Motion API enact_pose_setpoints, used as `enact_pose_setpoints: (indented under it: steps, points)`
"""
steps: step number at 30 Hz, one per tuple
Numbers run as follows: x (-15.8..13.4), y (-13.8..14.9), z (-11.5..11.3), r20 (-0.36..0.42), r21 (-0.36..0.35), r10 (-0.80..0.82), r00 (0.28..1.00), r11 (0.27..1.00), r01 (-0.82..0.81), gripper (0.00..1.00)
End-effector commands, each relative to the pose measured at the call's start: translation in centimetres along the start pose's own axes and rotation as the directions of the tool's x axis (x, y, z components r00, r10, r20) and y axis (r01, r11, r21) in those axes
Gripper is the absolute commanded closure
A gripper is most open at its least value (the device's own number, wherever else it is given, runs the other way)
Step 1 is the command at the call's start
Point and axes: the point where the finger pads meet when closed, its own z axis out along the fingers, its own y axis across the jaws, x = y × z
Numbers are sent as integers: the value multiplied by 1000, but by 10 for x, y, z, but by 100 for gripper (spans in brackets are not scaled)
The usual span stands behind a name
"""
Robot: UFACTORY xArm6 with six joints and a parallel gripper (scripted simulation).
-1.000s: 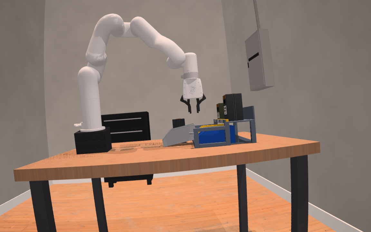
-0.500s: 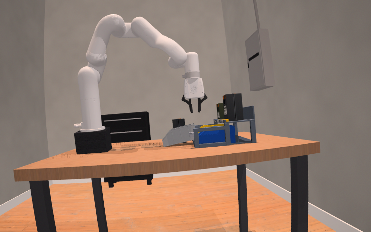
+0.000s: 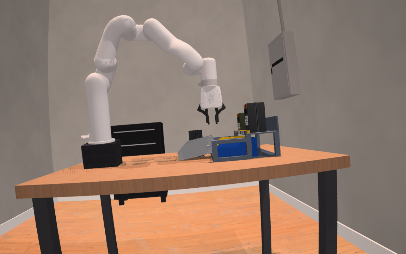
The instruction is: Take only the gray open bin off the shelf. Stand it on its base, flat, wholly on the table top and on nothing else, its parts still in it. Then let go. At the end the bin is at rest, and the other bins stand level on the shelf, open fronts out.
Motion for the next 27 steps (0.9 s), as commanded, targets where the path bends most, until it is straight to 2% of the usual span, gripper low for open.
enact_pose_setpoints:
  steps: [1, 27]
  points:
    - [0, 1, -2, -1, -6, 0, 1000, 1000, 0, 67]
    - [0, -3, 0, -1, -6, 0, 1000, 1000, 0, 67]
